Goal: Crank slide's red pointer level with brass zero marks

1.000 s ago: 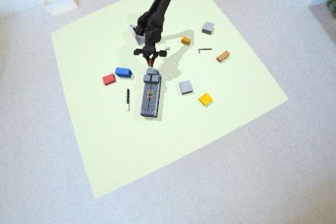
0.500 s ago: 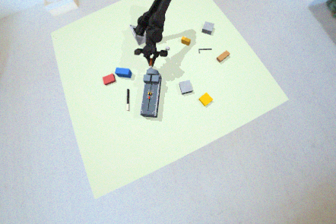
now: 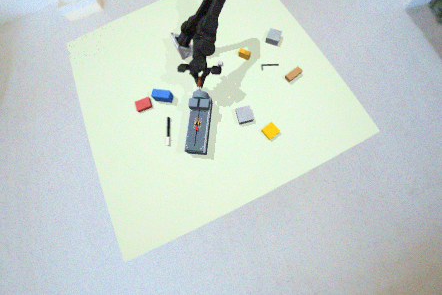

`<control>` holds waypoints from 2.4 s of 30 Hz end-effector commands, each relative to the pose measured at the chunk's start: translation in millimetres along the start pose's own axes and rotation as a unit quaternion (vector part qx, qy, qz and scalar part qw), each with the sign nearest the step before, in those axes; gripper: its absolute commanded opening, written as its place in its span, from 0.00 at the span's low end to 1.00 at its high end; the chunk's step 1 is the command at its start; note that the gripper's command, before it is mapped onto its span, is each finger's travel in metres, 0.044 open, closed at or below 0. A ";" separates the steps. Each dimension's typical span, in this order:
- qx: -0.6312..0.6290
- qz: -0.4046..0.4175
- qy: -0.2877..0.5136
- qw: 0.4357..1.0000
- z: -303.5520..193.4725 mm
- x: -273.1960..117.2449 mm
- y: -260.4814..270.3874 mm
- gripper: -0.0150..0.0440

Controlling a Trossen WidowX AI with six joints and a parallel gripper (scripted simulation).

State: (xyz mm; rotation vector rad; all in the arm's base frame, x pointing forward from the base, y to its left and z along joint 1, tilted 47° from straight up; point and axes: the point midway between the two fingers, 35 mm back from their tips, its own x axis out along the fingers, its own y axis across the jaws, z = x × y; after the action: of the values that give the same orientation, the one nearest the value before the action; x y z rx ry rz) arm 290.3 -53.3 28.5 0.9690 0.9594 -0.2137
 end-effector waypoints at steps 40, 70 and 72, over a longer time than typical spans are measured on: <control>-0.005 0.012 -0.002 1.000 -2.3 1.6 22.0 0.25; -0.005 0.013 -0.002 1.000 -21.2 20.0 38.0 0.25; -0.005 0.013 -0.002 1.000 -22.9 21.8 38.1 0.25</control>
State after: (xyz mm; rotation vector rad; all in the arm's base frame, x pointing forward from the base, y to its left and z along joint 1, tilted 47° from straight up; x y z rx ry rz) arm 308.9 -15.4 34.0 0.9702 0.9366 -0.2000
